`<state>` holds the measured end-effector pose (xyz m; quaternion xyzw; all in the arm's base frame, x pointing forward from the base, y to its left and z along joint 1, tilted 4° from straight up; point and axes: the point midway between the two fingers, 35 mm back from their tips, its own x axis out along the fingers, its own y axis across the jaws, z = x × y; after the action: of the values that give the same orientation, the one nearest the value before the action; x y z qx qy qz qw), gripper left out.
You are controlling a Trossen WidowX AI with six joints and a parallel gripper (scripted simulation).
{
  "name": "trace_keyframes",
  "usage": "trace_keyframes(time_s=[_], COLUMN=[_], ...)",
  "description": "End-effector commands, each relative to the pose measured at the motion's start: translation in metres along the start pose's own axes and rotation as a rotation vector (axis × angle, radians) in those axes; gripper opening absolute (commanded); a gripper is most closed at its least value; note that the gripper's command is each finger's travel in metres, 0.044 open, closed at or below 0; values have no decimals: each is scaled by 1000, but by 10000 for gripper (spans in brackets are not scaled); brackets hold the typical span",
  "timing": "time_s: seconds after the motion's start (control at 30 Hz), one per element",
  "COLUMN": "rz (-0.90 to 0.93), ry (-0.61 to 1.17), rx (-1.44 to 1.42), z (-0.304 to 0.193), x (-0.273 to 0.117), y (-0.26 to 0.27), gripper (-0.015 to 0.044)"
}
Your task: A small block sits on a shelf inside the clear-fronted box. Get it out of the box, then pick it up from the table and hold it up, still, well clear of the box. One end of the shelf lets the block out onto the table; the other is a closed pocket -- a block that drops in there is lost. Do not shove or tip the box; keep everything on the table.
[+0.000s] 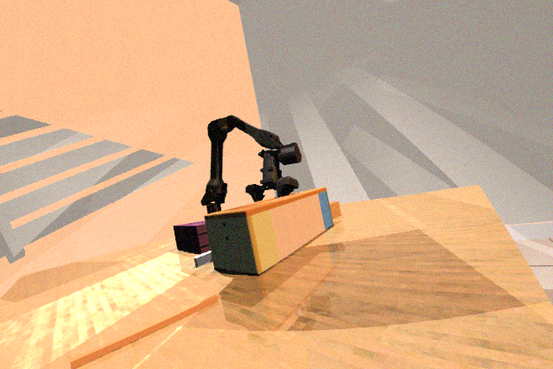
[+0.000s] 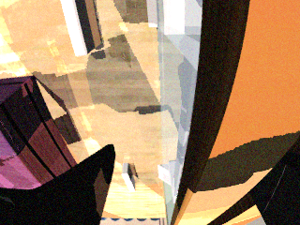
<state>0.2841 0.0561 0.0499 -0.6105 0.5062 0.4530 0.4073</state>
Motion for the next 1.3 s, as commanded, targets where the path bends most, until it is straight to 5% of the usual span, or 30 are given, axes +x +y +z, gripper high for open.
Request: trace_keyframes(time_s=[0.0, 0.87, 1.27], rz=[-2, 0, 0], ry=[0, 6, 5], rx=[1, 0, 0], z=[-1, -54, -41], x=[-1, 19, 14], y=[-1, 0, 2], gripper=[400, 400, 400])
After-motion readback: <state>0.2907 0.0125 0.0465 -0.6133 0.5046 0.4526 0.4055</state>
